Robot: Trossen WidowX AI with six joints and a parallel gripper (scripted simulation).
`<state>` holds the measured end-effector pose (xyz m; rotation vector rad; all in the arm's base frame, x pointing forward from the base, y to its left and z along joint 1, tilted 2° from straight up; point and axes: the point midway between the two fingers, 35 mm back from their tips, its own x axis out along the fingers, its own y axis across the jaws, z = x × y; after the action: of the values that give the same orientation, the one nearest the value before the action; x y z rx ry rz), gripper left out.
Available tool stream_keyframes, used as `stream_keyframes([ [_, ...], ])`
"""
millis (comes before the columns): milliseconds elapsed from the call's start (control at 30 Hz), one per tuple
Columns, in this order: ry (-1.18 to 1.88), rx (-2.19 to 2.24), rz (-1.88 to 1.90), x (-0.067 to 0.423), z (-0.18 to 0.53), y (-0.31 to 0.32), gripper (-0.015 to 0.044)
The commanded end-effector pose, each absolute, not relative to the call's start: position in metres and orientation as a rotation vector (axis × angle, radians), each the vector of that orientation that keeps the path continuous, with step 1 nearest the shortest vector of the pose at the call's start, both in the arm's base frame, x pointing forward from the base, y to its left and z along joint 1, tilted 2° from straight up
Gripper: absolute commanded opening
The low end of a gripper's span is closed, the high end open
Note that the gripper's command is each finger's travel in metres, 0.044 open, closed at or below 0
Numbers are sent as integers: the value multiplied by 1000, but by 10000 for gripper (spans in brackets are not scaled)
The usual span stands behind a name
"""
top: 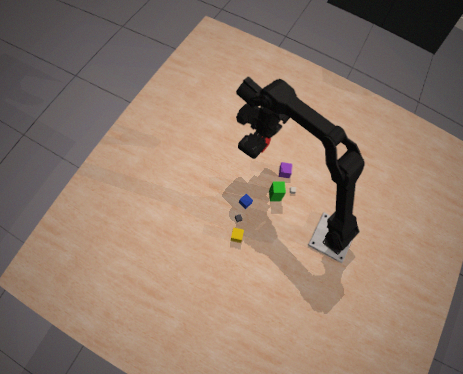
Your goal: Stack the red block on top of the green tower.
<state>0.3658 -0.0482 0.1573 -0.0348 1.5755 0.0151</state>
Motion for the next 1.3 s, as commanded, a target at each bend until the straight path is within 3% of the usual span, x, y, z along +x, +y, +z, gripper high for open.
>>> stream_keyframes([
  [0, 1579, -29, 16, 353, 157, -41, 0],
  [967, 1587, -26, 18, 250, 145, -1, 0],
  [1267, 1587, -26, 18, 248, 132, 0, 0],
])
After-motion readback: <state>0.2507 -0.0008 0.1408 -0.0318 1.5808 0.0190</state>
